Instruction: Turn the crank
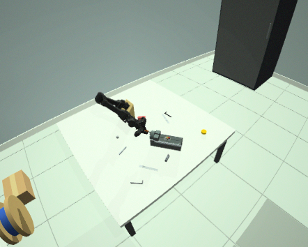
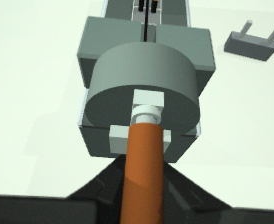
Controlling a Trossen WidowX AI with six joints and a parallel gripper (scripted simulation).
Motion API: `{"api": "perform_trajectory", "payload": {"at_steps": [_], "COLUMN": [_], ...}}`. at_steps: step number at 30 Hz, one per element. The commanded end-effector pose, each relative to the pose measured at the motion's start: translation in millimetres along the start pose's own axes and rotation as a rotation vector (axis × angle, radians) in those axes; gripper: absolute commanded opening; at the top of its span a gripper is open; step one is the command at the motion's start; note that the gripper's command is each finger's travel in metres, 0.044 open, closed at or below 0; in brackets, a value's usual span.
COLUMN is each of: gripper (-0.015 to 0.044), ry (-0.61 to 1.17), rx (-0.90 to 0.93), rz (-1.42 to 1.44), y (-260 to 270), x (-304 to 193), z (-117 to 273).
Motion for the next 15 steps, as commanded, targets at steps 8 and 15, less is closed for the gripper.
{"api": "perform_trajectory", "payload": {"at_steps": [8,15], "gripper": [0.0000,0.0000], "ry": [0.003,0.003], "rx": [-0.023,-0.023], "rz": [-0.007,-0.007], "y": [-8.1,-9.5], "x": [-2.5,-3.6], "z": [-0.4,-1.3]}}
Point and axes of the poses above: the point midway between the two fingers, 35 mm back from their tips, its own z axis back along the fingers, its own y axis across the jaws, x = y × z, the point moved 8 cm from there along z, back along the fingers, and after that the axes turned 12 degrees about z, right-handed, at the moved point
